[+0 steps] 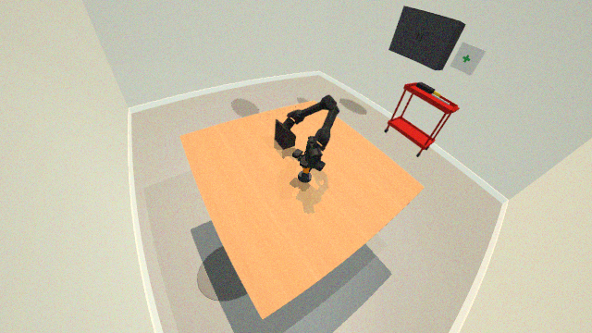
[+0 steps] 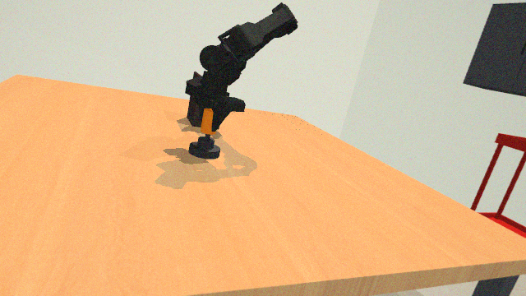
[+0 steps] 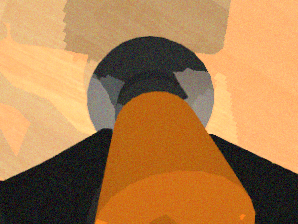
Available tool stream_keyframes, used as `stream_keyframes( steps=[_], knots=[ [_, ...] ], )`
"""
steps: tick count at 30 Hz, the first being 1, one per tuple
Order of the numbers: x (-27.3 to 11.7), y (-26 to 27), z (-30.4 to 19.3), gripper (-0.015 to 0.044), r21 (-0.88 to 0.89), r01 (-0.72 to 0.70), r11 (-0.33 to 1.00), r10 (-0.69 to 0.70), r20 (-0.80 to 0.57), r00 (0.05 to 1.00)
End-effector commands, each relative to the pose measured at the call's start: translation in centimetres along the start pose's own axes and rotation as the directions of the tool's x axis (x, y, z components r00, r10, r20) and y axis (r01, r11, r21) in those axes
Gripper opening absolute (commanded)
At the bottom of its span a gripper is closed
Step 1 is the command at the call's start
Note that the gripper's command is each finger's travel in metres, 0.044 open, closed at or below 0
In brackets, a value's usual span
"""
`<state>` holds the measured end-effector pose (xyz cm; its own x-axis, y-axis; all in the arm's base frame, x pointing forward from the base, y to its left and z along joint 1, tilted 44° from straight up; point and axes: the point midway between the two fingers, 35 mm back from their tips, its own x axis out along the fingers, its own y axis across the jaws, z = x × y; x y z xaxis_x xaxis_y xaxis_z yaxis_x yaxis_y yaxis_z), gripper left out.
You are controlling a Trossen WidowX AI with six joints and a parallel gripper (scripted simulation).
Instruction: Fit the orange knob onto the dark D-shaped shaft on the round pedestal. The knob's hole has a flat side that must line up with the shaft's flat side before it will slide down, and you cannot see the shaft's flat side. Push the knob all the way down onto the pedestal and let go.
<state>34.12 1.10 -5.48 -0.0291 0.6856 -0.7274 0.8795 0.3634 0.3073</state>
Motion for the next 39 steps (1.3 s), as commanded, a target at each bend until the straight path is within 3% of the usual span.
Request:
stream_keyframes(
  steps=[1,21,29,39],
  knots=[
    [0.12,-0.02,-0.02,0.0000,0.014,-0.002,1.000,0.002,-0.001,1.000],
    [-0.26,0.12,0.02,0.0000,0.013,-0.002,1.000,0.002,-0.001,1.000],
    [-0.10,0.09,0.00,0.0000,0.214,-0.001,0.977,0.002,-0.001,1.000],
    [0.17,0.00,-0.01,0.0000,0.221,-0.001,0.975,0.002,-0.001,1.000]
  ],
)
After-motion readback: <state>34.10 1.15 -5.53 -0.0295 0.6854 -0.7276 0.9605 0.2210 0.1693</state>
